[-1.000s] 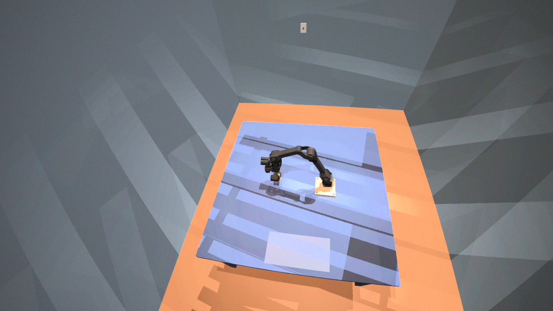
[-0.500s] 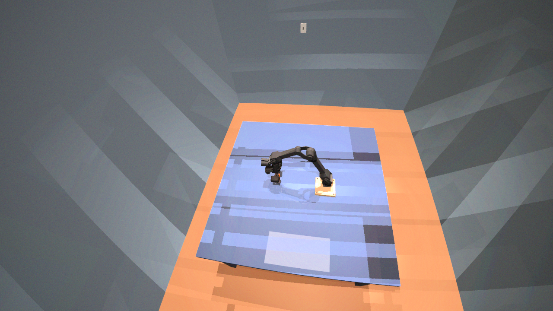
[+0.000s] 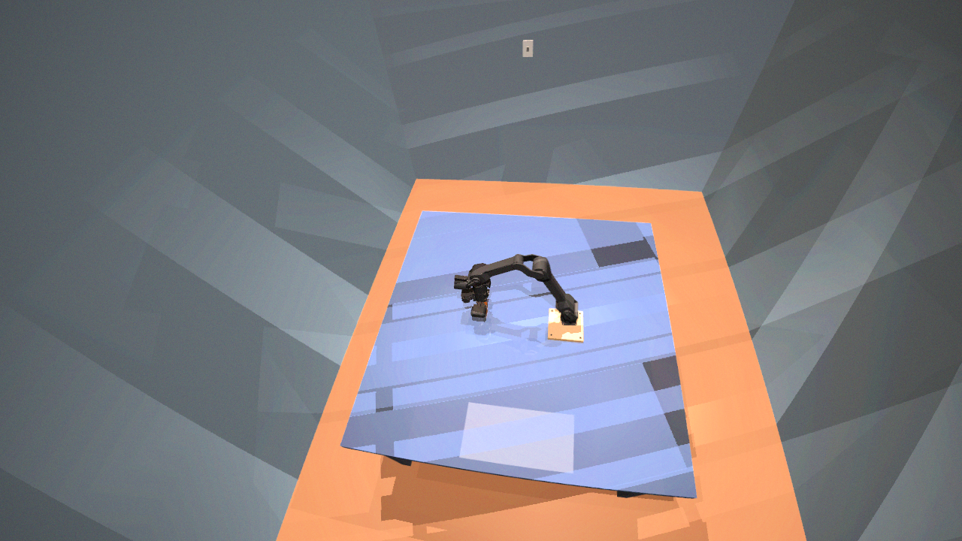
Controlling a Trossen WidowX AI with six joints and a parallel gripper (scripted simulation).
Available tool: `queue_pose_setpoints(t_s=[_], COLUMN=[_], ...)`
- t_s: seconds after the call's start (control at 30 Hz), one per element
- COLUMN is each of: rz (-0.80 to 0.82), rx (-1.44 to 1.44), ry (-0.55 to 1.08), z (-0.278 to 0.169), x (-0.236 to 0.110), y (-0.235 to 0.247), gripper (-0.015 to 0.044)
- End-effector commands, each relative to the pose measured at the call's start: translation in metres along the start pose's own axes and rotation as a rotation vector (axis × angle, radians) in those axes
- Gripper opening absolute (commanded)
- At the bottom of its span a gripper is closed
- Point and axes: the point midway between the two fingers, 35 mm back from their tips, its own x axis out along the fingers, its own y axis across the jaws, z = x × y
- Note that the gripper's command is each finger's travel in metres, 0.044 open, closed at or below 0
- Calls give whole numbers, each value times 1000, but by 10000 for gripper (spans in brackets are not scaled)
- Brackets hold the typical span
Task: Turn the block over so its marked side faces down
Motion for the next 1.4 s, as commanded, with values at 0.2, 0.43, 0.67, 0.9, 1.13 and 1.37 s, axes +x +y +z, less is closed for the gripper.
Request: queue_pose_setpoints(t_s=[0.2,0.43,0.67,0.9,1.13,1.37], rz=[5,5,6,7,7,7], rx=[-3,-3,-2,-2,-1,-1], ry=[-1,-1,-50,-148,-246,-345], z=[0,0,2,3,4,2], x=[-1,-30,-28,-24,-22,-21], y=[0,0,0,0,0,0], gripper=[57,0,0,0,0,0])
